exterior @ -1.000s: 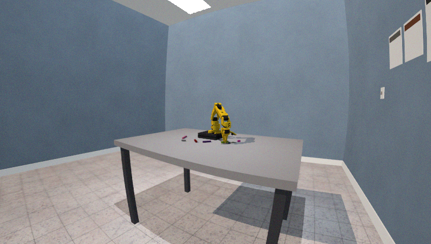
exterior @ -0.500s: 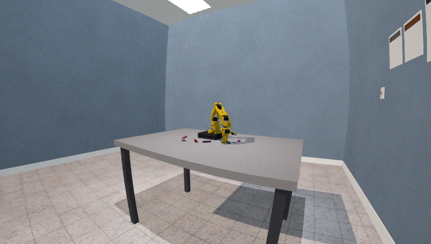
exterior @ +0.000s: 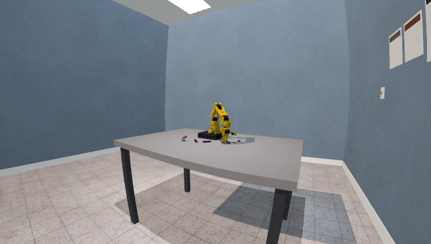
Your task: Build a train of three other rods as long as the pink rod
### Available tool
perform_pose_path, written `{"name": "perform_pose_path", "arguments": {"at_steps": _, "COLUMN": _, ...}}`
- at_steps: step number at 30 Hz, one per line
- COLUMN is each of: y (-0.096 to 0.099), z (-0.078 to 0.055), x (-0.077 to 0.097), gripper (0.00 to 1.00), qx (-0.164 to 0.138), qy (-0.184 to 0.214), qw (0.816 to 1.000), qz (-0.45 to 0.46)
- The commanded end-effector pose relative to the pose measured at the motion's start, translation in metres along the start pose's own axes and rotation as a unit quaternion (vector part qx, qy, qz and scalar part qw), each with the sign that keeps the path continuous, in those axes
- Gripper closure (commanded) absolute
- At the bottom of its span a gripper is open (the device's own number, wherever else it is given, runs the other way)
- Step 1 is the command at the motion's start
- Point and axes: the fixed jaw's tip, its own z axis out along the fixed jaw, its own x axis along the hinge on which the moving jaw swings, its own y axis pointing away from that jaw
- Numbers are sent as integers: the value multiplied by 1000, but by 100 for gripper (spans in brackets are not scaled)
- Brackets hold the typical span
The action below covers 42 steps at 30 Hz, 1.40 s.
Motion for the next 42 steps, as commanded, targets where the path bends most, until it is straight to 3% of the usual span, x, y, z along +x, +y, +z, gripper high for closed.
{"name": "perform_pose_path", "arguments": {"at_steps": 1, "y": 1, "z": 3, "x": -1, "gripper": 100, "qx": -6, "qy": -1, "qw": 1000, "qz": 1}}
{"name": "perform_pose_path", "arguments": {"at_steps": 42, "y": 0, "z": 10, "x": -1, "gripper": 100, "qx": -2, "qy": -1, "qw": 1000, "qz": 2}}
